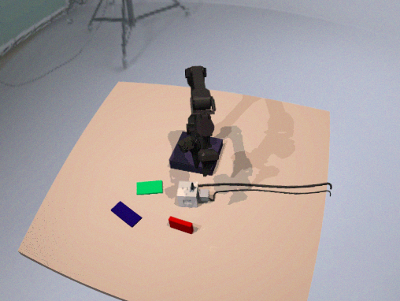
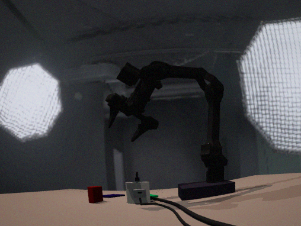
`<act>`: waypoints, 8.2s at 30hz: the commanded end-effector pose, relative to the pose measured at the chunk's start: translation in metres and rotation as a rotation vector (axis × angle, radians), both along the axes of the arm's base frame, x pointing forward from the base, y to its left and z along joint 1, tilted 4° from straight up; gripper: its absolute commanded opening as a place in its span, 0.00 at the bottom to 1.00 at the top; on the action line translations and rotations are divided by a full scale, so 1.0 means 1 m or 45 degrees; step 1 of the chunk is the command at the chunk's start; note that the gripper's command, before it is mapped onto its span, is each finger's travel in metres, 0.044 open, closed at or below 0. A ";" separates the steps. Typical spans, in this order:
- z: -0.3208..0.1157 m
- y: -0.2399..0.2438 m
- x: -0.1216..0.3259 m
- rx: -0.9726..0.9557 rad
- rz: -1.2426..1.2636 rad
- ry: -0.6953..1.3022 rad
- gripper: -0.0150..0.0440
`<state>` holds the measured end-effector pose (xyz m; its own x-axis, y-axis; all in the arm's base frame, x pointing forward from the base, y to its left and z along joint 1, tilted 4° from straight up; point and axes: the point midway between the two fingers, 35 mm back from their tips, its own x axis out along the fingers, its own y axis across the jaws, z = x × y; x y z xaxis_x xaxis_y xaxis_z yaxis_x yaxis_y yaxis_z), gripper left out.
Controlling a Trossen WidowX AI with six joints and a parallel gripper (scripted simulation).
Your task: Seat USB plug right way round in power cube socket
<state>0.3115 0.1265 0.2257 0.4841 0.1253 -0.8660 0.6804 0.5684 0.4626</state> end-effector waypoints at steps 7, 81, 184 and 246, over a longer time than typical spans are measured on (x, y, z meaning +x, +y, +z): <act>-0.098 -0.047 -0.020 0.065 -0.578 0.698 1.00; -0.126 -0.044 -0.021 0.061 -0.573 0.692 0.25; -0.099 -0.046 -0.022 -0.341 0.995 0.524 0.25; -0.099 -0.046 -0.022 -0.805 2.976 0.013 0.25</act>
